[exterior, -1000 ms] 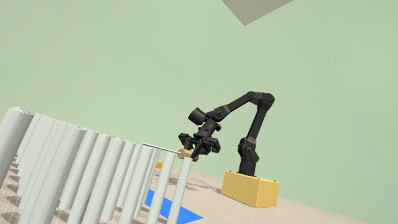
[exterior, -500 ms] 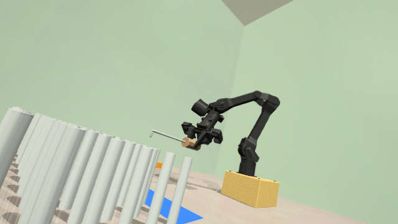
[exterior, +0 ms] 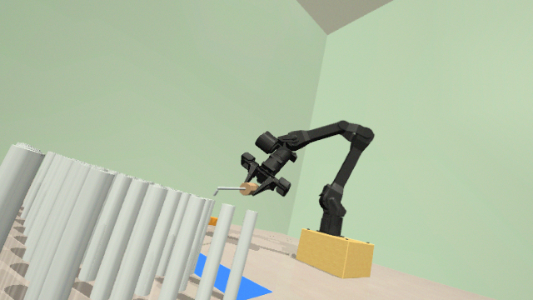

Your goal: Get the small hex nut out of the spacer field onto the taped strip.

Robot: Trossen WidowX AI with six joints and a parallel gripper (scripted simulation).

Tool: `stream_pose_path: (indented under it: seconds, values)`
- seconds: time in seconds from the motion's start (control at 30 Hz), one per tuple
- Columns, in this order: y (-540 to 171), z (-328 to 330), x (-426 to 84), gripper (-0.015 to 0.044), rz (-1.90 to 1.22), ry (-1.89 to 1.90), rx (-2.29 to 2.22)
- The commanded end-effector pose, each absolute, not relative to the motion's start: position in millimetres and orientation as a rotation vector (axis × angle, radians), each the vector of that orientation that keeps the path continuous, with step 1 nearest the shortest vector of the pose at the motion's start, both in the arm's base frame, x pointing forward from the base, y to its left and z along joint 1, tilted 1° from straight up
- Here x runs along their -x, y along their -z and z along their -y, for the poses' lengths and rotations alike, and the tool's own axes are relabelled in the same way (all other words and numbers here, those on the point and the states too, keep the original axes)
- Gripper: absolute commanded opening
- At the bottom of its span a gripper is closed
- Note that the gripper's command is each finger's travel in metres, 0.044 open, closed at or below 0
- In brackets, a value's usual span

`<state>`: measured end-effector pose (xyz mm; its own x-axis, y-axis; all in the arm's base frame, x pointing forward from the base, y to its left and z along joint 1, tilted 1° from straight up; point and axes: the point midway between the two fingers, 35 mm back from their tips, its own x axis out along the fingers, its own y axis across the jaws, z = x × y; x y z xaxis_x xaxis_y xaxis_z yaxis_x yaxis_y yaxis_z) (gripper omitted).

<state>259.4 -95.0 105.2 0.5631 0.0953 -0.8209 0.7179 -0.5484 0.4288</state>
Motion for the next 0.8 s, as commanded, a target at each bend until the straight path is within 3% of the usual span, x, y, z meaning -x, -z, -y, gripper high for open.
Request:
stream_pose_path:
  seconds: [0.0,0.77]
  values:
    - [-109,105,-261,0.0000,-0.654,0.938,-1.891]
    - [-140,188,-245,0.0000,-0.576,0.798,-1.247]
